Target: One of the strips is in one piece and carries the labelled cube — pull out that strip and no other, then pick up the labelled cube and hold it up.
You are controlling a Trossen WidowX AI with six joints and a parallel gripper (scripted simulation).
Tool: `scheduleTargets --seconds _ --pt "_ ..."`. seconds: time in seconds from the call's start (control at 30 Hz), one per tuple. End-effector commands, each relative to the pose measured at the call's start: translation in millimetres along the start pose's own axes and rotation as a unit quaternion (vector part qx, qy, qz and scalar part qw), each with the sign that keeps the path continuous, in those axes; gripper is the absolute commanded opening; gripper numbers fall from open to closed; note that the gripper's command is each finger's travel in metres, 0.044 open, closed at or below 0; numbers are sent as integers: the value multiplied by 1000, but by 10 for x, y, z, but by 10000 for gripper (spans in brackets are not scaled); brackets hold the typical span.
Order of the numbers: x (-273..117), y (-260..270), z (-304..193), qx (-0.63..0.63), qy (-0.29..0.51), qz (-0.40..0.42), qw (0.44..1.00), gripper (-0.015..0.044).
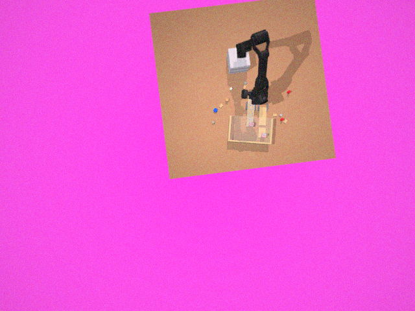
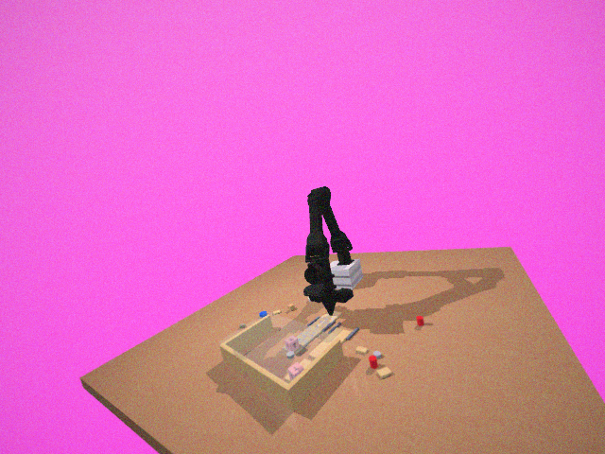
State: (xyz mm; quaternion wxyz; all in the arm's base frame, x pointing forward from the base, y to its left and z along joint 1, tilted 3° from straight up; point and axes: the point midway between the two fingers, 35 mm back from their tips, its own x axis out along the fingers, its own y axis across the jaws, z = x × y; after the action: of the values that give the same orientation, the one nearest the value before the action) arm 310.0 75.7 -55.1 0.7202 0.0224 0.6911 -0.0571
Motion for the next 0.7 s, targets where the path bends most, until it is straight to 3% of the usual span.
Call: scheduleTargets --seconds 0.0,0.67 --pt "52 -5 -145 -1 15 -2 1000 0" --pt "47 1 -428 -1 16 -2 1000 0"
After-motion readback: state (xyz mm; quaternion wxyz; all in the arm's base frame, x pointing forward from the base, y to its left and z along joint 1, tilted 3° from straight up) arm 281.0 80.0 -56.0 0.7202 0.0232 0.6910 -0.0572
